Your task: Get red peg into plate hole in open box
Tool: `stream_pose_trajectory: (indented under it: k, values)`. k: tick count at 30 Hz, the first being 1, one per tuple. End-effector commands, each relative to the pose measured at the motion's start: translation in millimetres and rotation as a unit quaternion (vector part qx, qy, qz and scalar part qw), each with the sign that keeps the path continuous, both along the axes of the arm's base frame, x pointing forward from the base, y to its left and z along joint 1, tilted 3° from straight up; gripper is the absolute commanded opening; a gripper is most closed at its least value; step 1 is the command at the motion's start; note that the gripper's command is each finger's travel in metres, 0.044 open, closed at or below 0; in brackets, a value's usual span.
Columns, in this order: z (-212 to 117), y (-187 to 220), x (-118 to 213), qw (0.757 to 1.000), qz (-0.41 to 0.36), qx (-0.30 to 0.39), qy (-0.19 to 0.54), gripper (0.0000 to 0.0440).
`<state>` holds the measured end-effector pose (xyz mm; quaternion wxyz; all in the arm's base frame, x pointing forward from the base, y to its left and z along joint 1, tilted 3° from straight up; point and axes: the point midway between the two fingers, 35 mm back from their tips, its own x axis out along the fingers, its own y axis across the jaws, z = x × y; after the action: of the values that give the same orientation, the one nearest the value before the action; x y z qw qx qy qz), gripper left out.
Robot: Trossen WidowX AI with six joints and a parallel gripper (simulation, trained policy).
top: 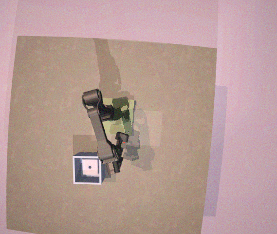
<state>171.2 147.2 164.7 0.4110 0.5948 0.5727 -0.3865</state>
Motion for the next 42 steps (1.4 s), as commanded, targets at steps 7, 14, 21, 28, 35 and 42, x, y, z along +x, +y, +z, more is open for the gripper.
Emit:
stream_pose_trajectory:
  k: [7, 14, 21, 28, 35, 42]
  values:
    - [-27, -3, -23, 0.996, 0.068, -0.039, 0.047, 0.044]
    - [-48, -5, -33, 0.991, 0.1, -0.05, 0.071, 0.044]
    - [-71, -7, -39, 0.988, 0.118, -0.057, 0.086, 0.044]
    - [-93, -10, -40, 0.986, 0.126, -0.066, 0.091, 0.0434]
    - [-108, -9, -37, 0.984, 0.139, -0.069, 0.084, 0.0305]
    - [-113, -6, -32, 0.982, 0.16, -0.068, 0.076, 0.0122]
